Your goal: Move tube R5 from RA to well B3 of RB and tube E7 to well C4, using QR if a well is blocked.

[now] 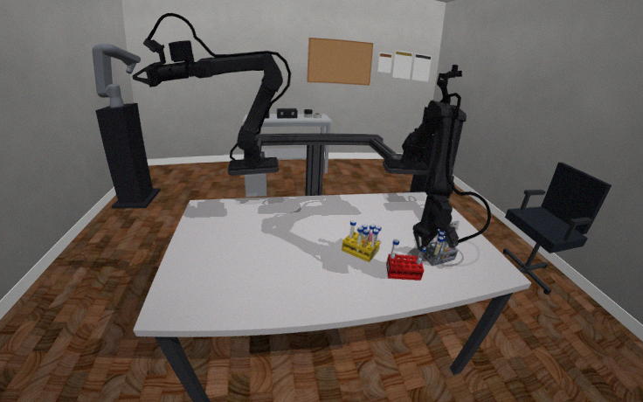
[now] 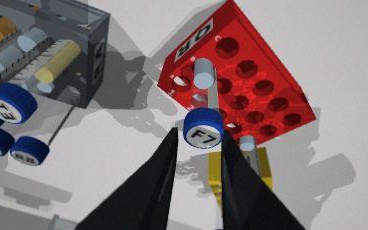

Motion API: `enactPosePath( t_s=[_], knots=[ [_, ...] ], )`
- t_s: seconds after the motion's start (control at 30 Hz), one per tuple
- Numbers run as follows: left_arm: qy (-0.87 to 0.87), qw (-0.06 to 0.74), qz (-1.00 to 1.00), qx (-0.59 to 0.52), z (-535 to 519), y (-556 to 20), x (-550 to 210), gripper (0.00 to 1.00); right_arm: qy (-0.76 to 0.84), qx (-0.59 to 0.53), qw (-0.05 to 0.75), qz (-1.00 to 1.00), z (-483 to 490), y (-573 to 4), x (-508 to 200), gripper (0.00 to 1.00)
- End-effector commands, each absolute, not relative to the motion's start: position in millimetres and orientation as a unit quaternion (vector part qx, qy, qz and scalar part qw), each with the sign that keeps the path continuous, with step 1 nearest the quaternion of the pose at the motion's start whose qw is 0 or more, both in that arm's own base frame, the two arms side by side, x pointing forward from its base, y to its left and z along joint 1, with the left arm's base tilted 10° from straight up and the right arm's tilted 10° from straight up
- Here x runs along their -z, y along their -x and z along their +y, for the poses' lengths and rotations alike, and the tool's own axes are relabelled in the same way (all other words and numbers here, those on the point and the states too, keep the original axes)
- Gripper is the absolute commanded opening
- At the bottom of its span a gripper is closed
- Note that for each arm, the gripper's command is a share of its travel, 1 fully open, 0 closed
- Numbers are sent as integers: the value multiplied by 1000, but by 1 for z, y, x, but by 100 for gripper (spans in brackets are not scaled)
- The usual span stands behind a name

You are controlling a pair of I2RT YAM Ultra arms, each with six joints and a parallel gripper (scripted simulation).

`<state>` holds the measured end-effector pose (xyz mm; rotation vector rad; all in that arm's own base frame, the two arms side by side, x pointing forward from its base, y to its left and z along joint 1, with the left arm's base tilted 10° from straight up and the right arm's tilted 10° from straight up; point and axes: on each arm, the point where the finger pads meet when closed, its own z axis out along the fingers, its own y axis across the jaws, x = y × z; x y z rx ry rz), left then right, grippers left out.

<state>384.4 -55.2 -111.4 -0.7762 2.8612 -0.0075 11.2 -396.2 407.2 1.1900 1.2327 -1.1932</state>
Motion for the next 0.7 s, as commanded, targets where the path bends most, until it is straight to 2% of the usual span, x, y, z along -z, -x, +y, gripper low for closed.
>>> enactPosePath(
  t_s=[0.0, 0.17, 0.2, 0.67],
  knots=[
    [259, 99, 961, 6, -56, -395, 112, 30, -488, 510, 512, 490, -385, -3, -432, 0],
    [259, 104, 960, 9, -56, -399, 106, 30, -488, 510, 512, 490, -385, -3, -432, 0],
    [259, 104, 960, 9, -56, -399, 105, 0, -488, 510, 512, 490, -385, -3, -432, 0],
    [260, 109, 959, 6, -55, -400, 105, 0, -488, 510, 512, 490, -385, -3, -432, 0]
  ],
)
